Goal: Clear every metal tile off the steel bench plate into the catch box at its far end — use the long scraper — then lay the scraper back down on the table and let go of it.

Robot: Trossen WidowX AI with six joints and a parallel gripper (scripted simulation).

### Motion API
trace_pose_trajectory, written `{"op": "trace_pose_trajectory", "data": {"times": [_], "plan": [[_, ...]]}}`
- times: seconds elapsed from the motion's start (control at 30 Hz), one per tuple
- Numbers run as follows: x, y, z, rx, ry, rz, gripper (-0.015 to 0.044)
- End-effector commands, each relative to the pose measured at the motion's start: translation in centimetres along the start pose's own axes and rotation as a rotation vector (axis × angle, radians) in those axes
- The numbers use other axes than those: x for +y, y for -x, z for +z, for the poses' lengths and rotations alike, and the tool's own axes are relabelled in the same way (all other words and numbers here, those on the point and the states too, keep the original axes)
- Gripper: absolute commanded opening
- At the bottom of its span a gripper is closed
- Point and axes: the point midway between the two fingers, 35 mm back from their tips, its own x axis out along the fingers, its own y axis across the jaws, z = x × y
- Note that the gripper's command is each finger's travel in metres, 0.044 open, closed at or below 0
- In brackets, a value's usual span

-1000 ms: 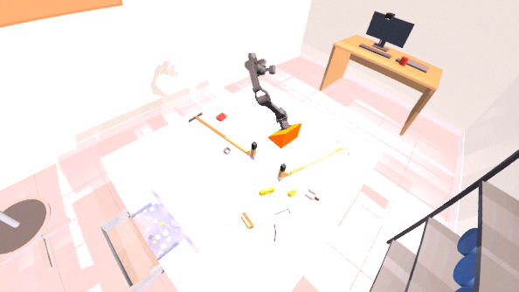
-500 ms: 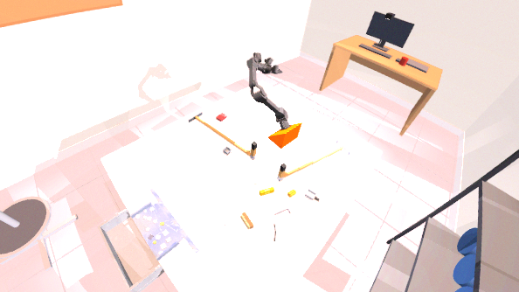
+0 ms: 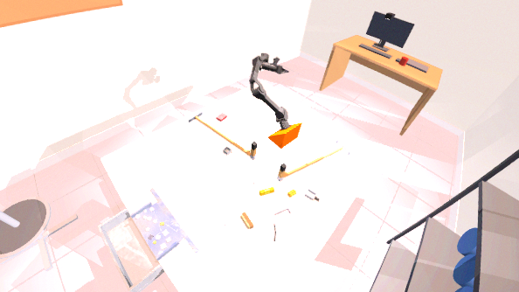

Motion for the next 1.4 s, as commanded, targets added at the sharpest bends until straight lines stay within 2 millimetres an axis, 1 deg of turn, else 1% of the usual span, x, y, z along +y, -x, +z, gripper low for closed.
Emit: {"op": "trace_pose_trajectory", "data": {"times": [0.0, 1.2, 1.37], "plan": [[-0.21, -0.34, 0.29, -0.014, -0.023, -0.031, 0.044], [-0.05, -0.27, 0.09, -0.002, -0.008, -0.018, 0.044], [0.45, -0.34, -0.05, 0.005, 0.01, -0.002, 0.0309]]}}
